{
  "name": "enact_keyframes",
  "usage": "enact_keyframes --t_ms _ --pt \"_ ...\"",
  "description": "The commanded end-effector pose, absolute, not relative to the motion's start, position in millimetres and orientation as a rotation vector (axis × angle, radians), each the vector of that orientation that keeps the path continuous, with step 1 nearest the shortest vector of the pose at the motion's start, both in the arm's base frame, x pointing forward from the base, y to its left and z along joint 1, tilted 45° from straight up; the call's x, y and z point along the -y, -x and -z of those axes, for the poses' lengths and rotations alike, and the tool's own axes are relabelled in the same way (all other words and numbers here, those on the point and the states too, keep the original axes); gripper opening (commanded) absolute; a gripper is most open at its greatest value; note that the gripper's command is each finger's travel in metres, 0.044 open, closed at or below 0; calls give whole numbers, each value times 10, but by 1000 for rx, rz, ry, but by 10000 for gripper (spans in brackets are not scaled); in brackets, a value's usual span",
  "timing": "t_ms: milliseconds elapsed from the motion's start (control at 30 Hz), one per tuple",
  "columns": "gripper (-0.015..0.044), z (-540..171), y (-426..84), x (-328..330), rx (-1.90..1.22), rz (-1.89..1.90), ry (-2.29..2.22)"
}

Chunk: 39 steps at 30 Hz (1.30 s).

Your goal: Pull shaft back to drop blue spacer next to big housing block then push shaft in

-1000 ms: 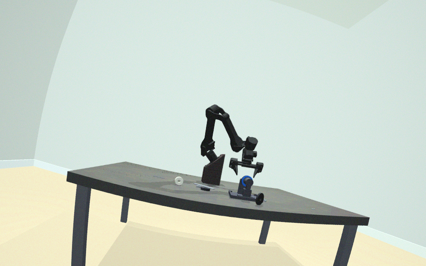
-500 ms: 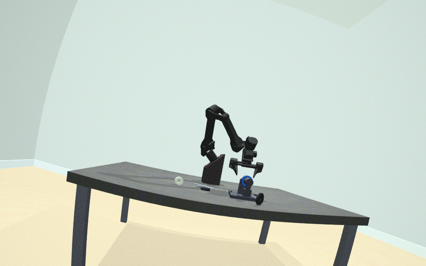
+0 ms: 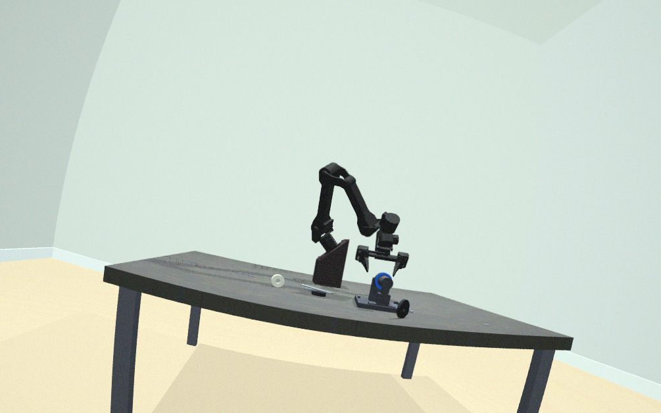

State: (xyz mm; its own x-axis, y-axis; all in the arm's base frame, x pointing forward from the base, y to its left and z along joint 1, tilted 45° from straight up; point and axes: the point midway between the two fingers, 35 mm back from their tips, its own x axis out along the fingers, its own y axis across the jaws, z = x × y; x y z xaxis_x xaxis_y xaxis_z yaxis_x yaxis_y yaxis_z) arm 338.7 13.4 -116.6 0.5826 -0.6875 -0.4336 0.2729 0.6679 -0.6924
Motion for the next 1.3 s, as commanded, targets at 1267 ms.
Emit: enact_keyframes --t_ms 1267 --pt "440 1331 -3641 154 -751 604 617"
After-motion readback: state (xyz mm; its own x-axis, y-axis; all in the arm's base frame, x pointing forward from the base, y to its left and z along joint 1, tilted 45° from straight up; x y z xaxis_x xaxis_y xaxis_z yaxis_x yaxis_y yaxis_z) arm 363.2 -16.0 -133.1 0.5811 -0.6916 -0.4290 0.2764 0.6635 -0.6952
